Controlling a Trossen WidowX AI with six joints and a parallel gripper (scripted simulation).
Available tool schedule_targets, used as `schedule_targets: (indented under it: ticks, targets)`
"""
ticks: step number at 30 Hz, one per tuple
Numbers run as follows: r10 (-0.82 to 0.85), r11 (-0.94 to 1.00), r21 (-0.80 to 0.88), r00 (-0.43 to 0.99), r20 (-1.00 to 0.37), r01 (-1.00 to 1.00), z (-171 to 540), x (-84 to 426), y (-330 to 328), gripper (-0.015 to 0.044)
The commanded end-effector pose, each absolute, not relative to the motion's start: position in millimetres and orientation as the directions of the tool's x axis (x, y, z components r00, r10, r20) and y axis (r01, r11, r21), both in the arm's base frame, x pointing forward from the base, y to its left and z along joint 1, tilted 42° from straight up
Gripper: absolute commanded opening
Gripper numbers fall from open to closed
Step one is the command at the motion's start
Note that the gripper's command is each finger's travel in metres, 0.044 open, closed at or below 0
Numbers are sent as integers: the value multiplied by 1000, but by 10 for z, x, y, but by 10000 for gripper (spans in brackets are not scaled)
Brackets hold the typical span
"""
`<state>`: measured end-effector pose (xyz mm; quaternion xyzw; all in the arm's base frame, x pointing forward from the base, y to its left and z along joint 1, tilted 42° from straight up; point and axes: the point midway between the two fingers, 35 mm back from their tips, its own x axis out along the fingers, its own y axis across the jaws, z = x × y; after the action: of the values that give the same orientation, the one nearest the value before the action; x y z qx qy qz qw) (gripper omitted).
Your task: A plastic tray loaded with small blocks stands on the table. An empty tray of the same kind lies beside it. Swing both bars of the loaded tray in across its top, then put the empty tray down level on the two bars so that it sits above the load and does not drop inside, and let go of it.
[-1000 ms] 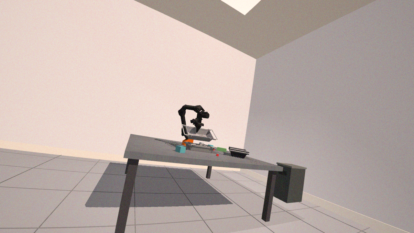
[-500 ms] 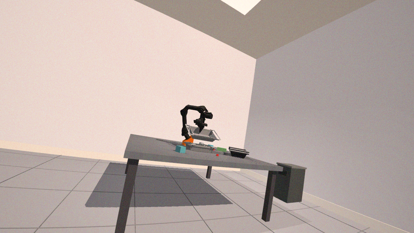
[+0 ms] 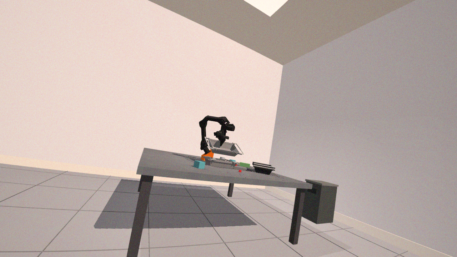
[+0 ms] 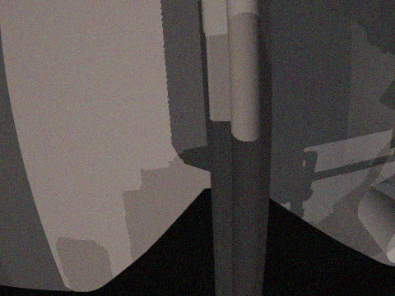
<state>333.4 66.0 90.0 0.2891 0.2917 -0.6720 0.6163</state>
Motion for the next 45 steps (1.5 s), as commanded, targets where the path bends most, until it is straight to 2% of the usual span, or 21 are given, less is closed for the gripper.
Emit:
schedule_targets:
  ticks: [1,45]
  targets:
    - [-662,-57,-19,-52,-748,998,924,3356,708,0]
    - [-662,-57,-18,-51,-748,998,689,3346,523,0]
